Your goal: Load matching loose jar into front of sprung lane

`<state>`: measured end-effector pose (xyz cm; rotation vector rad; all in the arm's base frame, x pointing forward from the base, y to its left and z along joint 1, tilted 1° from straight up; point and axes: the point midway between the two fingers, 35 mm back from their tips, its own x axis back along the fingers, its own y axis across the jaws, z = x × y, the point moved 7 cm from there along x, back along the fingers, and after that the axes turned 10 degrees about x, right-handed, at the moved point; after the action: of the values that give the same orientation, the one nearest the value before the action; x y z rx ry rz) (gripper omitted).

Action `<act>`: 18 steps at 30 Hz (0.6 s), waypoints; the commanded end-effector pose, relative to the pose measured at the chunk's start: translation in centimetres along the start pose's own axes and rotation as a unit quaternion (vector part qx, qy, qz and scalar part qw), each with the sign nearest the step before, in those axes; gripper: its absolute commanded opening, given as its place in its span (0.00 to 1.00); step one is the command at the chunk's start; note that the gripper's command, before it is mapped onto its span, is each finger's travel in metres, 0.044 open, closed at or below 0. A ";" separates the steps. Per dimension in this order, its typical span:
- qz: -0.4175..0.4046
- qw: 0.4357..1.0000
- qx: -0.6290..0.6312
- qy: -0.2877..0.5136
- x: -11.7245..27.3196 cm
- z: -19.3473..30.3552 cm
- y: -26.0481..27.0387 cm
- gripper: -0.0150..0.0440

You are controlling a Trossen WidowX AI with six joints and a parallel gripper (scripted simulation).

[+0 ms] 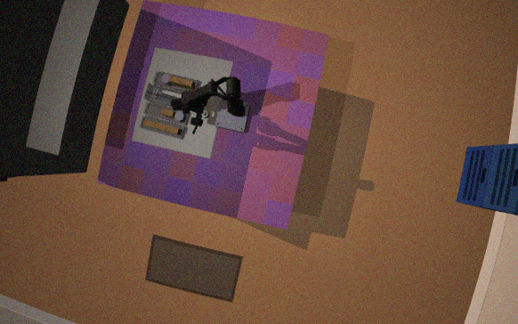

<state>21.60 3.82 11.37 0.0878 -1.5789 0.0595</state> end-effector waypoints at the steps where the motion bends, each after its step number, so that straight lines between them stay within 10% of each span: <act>1: -0.002 1.000 -0.003 0.001 -0.7 0.0 0.0 1.00; 18: -0.002 1.000 -0.003 0.001 -3.1 0.1 0.0 1.00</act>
<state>21.62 3.88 8.64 0.0878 -1.5788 0.0595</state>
